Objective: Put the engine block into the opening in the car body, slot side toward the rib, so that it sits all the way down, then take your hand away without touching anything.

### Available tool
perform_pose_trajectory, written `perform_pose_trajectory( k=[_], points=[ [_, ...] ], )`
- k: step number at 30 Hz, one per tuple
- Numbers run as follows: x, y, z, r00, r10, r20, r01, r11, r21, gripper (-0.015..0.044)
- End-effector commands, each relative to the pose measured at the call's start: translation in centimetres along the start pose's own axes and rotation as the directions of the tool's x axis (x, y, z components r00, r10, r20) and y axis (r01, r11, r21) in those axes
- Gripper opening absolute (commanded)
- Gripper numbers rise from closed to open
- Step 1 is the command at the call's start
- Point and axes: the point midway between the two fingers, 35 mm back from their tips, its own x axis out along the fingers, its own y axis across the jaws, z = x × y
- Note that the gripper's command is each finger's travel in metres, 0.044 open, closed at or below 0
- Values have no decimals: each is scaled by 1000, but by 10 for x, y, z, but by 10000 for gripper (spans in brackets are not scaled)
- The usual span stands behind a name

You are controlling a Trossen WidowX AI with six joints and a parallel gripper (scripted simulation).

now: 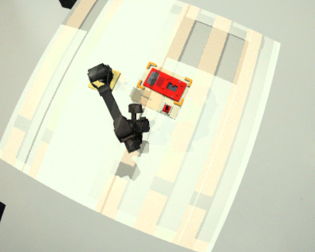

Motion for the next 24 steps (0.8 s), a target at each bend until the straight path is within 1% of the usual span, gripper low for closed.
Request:
perform_pose_trajectory(
  k=[1, 6, 12, 18, 24],
  points=[
    [0, 1, 1, 1000, -20, -23, 22, 994, 103, 440],
    [0, 2, 2, 998, -43, -54, 56, 963, 263, 440],
    [0, 4, 3, 993, -73, -90, 105, 890, 443, 440],
    [0, 5, 4, 987, -103, -125, 158, 780, 605, 440],
    [0, 6, 5, 978, -136, -157, 207, 638, 741, 440]
  ],
)
